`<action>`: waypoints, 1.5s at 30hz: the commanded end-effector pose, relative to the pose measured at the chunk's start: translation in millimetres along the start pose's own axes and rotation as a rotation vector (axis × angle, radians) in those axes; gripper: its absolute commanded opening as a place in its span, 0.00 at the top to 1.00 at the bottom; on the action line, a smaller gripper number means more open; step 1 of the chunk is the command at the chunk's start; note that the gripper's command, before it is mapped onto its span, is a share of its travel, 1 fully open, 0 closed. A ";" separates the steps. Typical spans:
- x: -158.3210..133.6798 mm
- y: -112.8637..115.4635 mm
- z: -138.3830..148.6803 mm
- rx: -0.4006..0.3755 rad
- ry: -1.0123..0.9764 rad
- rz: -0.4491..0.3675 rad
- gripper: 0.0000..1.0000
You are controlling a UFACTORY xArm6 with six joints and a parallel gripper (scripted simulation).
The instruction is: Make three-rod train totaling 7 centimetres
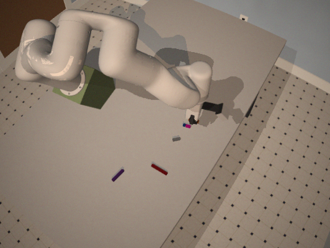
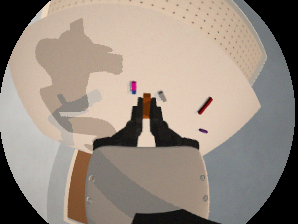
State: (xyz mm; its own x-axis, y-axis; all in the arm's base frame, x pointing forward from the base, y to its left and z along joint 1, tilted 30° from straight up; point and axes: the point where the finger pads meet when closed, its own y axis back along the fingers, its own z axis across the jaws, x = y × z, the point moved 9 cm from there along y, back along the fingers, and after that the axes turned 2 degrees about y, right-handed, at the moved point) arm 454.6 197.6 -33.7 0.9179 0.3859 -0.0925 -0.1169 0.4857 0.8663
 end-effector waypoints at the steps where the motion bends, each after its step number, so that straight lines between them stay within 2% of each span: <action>1: 10.5 -0.5 -27.7 -0.007 -0.034 -0.004 0.96; 18: 10.5 -5.6 -27.7 -0.007 -0.034 -0.004 0.96; 24: 10.6 -24.1 -27.6 -0.007 -0.034 -0.004 0.96; 26: 10.6 -24.1 -27.6 -0.007 -0.034 -0.004 0.96; 39: 10.7 -77.4 -27.3 -0.007 -0.034 -0.004 0.96; 45: 10.8 -85.7 -27.2 -0.007 -0.034 -0.004 0.96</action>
